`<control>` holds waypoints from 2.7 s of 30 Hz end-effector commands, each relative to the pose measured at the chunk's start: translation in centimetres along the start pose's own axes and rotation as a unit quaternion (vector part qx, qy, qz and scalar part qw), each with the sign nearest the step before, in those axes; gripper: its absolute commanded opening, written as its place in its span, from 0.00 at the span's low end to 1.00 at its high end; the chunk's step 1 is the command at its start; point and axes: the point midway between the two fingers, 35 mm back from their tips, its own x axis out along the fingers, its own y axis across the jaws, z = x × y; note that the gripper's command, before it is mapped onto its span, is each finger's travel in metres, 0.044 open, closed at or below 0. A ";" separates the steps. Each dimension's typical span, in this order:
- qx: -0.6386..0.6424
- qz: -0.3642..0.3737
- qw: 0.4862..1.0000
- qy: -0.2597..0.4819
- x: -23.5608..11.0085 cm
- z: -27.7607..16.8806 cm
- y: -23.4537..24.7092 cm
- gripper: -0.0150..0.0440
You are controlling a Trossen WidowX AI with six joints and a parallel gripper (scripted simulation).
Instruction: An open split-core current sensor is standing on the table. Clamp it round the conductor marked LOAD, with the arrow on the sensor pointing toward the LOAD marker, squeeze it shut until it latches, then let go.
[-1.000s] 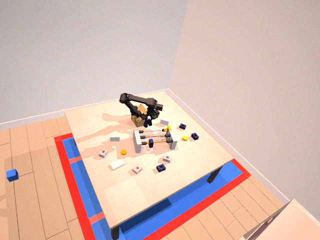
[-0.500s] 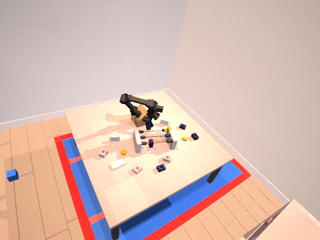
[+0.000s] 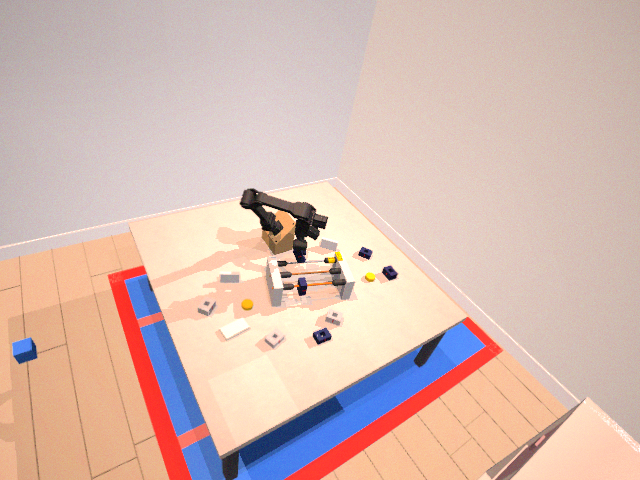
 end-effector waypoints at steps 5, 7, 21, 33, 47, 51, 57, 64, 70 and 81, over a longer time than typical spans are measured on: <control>-0.118 -0.003 0.993 0.001 0.2 0.4 -1.0 0.25; -0.138 -0.003 0.990 0.001 0.2 0.4 -1.2 0.25; -0.141 -0.003 0.990 0.000 1.9 0.5 -1.3 0.25; -0.140 -0.004 0.990 0.000 3.9 0.5 -1.3 0.25; -0.139 -0.001 0.990 0.001 5.5 0.6 -1.2 0.25; -0.139 -0.001 0.990 0.001 5.5 0.6 -1.2 0.25; -0.139 -0.001 0.990 0.001 5.5 0.6 -1.2 0.25; -0.139 -0.001 0.990 0.001 5.5 0.6 -1.2 0.25; -0.139 -0.001 0.990 0.001 5.5 0.6 -1.2 0.25; -0.139 -0.001 0.990 0.001 5.5 0.6 -1.2 0.25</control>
